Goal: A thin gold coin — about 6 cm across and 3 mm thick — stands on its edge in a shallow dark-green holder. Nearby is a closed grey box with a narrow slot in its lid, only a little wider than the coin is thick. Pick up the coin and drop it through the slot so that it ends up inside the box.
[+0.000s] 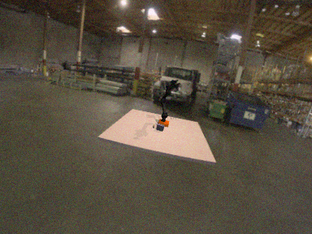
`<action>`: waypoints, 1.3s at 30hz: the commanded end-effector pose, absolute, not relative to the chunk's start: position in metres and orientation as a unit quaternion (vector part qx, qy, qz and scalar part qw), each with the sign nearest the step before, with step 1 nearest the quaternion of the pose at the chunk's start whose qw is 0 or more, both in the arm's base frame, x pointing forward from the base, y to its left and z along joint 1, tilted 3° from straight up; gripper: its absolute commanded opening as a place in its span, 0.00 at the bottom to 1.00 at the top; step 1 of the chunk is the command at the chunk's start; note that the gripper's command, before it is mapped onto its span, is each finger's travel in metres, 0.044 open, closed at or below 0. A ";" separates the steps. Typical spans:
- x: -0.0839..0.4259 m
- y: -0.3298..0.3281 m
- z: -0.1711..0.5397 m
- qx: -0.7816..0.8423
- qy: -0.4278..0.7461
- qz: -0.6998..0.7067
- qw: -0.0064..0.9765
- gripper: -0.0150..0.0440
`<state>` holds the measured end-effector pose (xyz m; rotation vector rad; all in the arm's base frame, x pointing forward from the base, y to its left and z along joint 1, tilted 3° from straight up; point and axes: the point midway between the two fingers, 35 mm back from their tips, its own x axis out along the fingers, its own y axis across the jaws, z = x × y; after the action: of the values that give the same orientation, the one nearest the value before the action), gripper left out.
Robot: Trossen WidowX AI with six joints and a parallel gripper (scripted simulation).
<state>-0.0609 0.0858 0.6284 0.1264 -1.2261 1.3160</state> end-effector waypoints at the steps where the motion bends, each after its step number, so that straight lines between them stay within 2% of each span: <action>1: -0.059 0.086 0.629 0.058 -0.530 0.572 0.623 0.89; 9: 0.049 0.110 0.623 0.095 -0.424 0.502 0.747 0.53; 19: 0.204 0.106 0.557 0.067 -0.247 0.349 0.901 0.53; 26: 0.288 0.073 0.479 0.034 -0.094 0.235 0.967 0.53; 32: 0.330 0.033 0.400 0.003 0.050 0.148 0.988 0.53; 39: 0.343 -0.017 0.310 -0.027 0.222 0.070 0.972 0.53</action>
<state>0.3427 -0.0005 0.3396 -0.0323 0.3325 0.1873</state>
